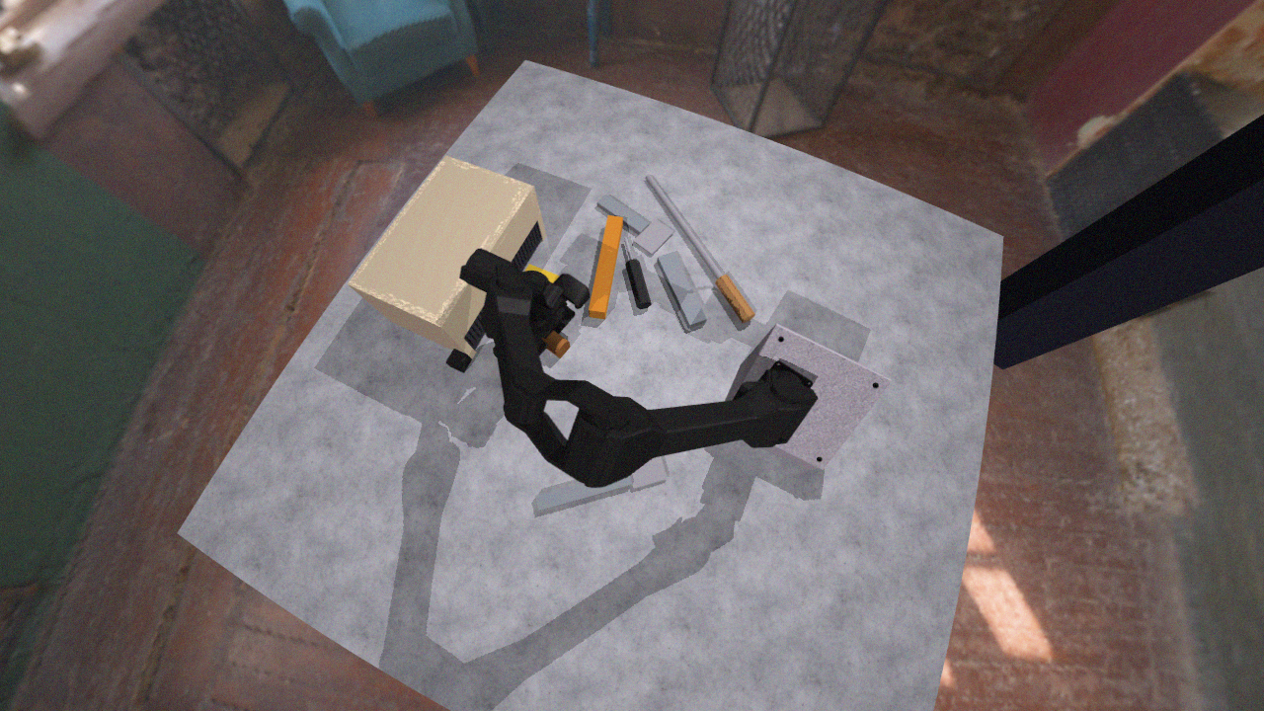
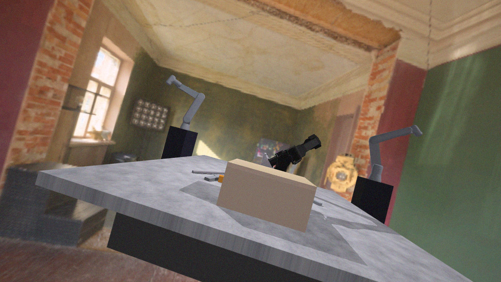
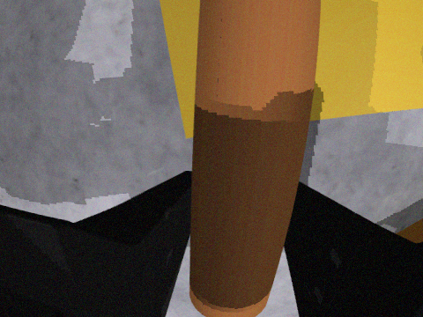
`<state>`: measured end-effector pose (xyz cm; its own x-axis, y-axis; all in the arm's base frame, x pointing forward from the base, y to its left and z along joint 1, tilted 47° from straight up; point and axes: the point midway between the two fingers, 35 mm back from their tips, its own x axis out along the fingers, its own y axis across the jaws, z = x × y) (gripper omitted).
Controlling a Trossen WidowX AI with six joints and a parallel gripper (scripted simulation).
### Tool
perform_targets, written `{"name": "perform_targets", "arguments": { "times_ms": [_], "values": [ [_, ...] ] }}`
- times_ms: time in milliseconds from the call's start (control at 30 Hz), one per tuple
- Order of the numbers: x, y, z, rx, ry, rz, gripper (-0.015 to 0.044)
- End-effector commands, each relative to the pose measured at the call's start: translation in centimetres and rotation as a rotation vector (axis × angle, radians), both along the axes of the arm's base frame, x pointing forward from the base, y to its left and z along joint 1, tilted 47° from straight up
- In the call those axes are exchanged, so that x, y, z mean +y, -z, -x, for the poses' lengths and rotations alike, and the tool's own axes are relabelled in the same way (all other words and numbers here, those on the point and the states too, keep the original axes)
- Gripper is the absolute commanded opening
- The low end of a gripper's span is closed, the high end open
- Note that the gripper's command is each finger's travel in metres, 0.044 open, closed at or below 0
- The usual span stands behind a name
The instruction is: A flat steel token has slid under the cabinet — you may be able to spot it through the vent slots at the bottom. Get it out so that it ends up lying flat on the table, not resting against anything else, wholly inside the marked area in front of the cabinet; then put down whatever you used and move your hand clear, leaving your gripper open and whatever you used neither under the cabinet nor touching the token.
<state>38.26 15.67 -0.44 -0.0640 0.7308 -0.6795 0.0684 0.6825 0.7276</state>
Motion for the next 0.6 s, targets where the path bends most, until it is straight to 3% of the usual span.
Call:
{"name": "perform_targets", "arguments": {
  "times_ms": [0,567],
  "values": [
    [0.0,0.0,0.7,0.009,0.002,0.004,0.0],
    [0.1,-0.2,2.2,0.01,0.002,0.004,0.0]
  ]
}}
